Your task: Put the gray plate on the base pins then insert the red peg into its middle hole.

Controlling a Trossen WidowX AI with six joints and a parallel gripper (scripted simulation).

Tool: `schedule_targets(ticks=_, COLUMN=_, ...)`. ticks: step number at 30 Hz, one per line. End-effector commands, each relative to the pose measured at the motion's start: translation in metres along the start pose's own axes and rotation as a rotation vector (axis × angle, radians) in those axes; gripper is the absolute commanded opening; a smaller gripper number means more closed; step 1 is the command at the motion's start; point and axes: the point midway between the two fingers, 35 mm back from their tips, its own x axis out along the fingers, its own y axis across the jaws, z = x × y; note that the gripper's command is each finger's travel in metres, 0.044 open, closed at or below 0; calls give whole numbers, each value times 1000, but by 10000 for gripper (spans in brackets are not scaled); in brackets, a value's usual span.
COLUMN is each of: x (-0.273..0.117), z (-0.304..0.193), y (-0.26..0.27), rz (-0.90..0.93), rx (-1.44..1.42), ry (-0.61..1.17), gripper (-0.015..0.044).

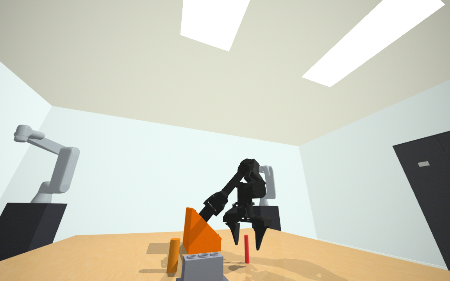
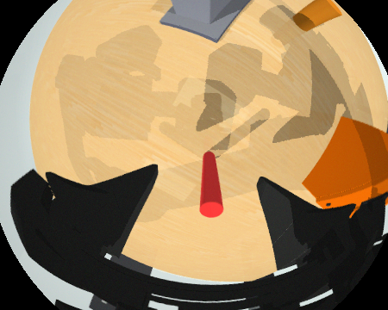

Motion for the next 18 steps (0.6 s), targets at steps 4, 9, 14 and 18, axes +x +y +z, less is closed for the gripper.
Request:
schedule_targets(ticks=4, x=3, z=-1, y=-1, rz=-1, rx=5, ry=7, gripper=309)
schedule_targets(ticks=9, x=3, z=-1, y=-1, rz=-1, rx=5, ry=7, gripper=177)
schedule_targets(ticks=14, x=3, z=-1, y=-1, rz=-1, rx=5, ry=7, gripper=46)
schedule_targets(ticks=18, x=3, z=-1, y=-1, rz=-1, rx=5, ry=7, gripper=0)
